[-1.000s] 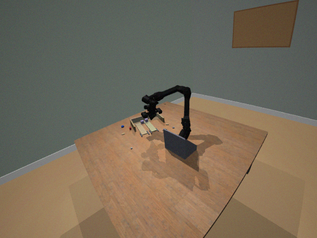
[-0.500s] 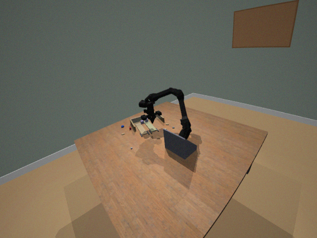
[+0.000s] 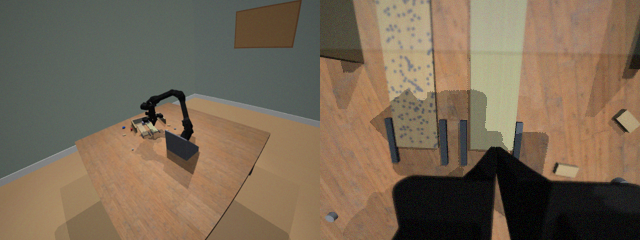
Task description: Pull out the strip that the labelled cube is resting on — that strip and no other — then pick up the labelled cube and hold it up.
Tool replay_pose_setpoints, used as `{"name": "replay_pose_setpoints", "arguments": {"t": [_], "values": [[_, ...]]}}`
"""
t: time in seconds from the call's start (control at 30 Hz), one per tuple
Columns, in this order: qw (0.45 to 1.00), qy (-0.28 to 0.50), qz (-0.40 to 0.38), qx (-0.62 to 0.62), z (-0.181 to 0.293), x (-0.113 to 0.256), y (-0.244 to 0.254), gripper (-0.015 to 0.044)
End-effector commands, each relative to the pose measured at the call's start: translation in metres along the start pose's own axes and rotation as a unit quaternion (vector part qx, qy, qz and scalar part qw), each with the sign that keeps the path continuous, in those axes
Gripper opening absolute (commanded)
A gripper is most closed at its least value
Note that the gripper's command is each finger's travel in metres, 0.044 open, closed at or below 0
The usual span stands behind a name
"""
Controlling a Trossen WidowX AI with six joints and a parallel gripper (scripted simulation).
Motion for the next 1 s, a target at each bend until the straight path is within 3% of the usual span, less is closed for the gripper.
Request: {"name": "replay_pose_setpoints", "arguments": {"t": [0.0,0.97], "values": [[1.0,0.001,0.0,0.003,0.0,-0.009,0.001,0.0],[1.0,0.001,0.002,0.003,0.0,-0.053,-0.002,0.0]]}}
Point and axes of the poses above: the point midway between the two fingers, 35 mm back from their tips, its own x axis back along the fingers, its own y axis across the jaws, z = x × y, the point moved 2 cm from there along x, back along the fingers, and after that the axes turned 11 degrees about x, right-handed, at the moved point
